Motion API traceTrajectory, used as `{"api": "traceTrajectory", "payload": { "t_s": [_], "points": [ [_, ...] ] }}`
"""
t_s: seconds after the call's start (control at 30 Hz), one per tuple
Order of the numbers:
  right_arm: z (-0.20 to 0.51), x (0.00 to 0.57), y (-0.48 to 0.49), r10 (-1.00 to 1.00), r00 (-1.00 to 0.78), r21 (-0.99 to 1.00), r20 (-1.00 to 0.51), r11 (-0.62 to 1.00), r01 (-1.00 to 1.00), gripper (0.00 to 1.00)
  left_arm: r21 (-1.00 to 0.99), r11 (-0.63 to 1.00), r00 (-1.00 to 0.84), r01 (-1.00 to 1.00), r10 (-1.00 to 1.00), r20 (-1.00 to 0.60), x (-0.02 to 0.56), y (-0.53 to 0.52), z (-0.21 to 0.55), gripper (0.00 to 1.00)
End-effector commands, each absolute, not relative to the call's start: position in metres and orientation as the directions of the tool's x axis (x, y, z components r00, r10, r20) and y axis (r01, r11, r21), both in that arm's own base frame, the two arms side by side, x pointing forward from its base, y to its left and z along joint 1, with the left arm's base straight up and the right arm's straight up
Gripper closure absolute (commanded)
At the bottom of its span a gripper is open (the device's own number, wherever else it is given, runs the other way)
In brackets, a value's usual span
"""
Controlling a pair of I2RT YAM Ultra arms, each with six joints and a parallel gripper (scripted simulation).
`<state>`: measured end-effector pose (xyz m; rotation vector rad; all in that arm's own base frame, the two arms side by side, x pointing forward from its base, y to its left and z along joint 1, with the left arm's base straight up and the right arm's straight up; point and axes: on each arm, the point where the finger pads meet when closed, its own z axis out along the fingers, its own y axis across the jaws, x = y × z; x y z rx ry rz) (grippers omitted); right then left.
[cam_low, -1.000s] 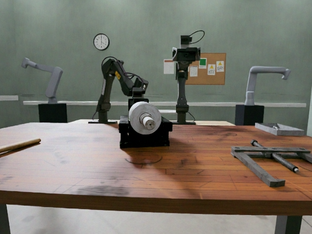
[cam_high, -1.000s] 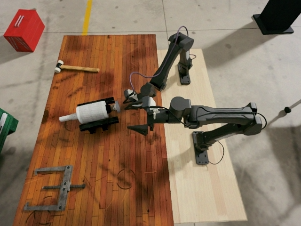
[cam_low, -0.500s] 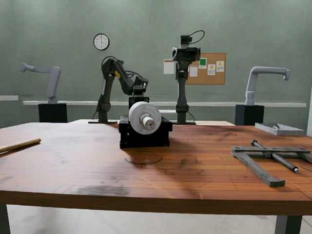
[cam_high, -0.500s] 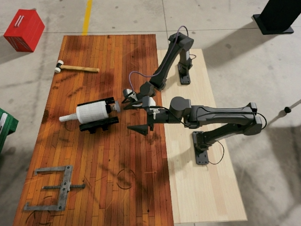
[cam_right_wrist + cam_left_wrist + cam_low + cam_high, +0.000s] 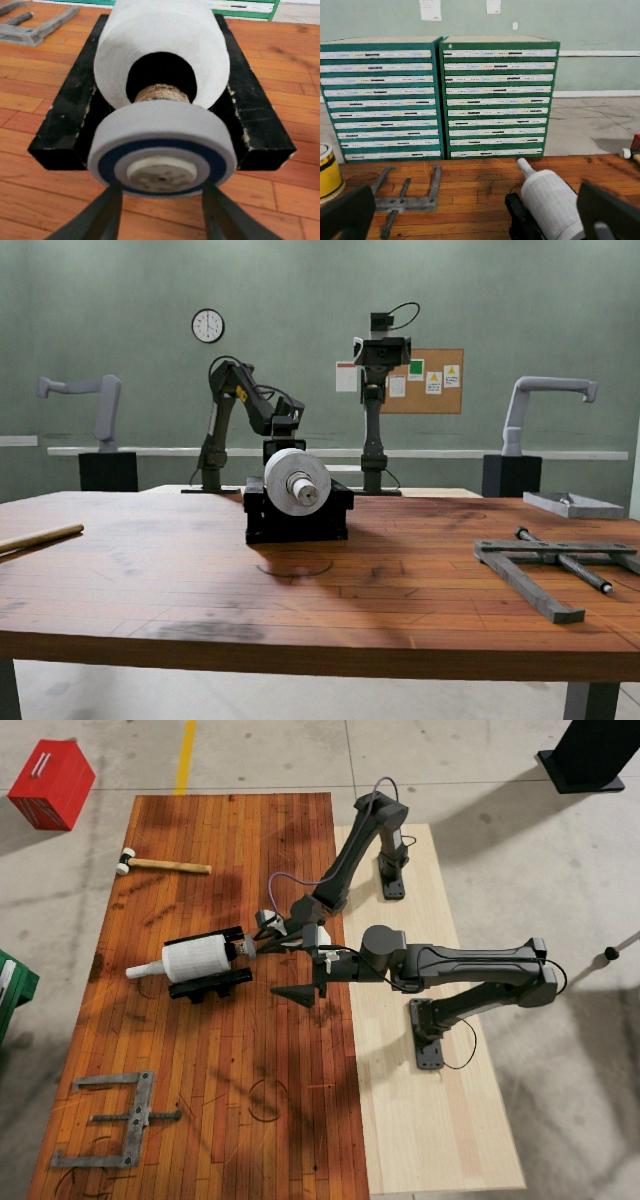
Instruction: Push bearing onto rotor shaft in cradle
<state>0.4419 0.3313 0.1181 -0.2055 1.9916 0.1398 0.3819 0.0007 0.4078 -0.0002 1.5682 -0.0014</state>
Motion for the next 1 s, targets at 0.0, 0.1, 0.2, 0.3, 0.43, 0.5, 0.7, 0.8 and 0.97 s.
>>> {"api": "traceTrajectory", "payload": {
  "t_s": [0.0, 0.1, 0.2, 0.3, 0.43, 0.5, 0.7, 0.8, 0.97],
  "points": [
    [0.145, 0.453, 0.331, -0.026, -0.363, 0.044, -0.931, 0.982, -0.184, 0.56, 0.007, 1.0, 0.041, -0.009, 0.007, -0.999, 0.37, 0.005, 0.427, 0.0],
    [0.151, 0.449, 0.336, -0.017, -0.352, 0.055, -0.936, 0.979, -0.194, 0.56, 0.007, 1.0, 0.041, -0.009, 0.007, -0.999, 0.37, 0.005, 0.427, 0.0],
    [0.146, 0.44, 0.339, -0.028, -0.358, 0.05, -0.933, 0.977, -0.206, 0.56, 0.007, 1.0, 0.041, -0.009, 0.007, -0.999, 0.37, 0.005, 0.427, 0.0],
    [0.136, 0.438, 0.336, -0.058, -0.371, 0.023, -0.927, 0.977, -0.21, 0.56, 0.007, 1.0, 0.041, -0.009, 0.007, -0.999, 0.37, 0.005, 0.427, 0.0],
    [0.134, 0.45, 0.329, -0.051, -0.376, 0.024, -0.925, 0.981, -0.191, 0.56, 0.007, 1.0, 0.041, -0.009, 0.007, -0.999, 0.37, 0.005, 0.427, 0.0],
    [0.13, 0.453, 0.331, -0.061, -0.389, 0.02, -0.919, 0.98, -0.199, 0.56, 0.007, 1.0, 0.041, -0.009, 0.007, -0.999, 0.37, 0.005, 0.427, 0.0],
    [0.129, 0.454, 0.331, -0.058, -0.393, 0.016, -0.918, 0.983, -0.183, 0.56, 0.007, 1.0, 0.041, -0.009, 0.007, -0.999, 0.37, 0.005, 0.427, 0.0],
    [0.14, 0.448, 0.34, -0.051, -0.384, 0.028, -0.922, 0.98, -0.198, 0.56, 0.007, 1.0, 0.041, -0.009, 0.007, -0.999, 0.37, 0.005, 0.427, 0.0],
    [0.141, 0.452, 0.345, -0.058, -0.373, 0.027, -0.926, 0.976, -0.217, 0.56, 0.007, 1.0, 0.041, -0.009, 0.007, -0.999, 0.37, 0.005, 0.427, 0.0]
  ]
}}
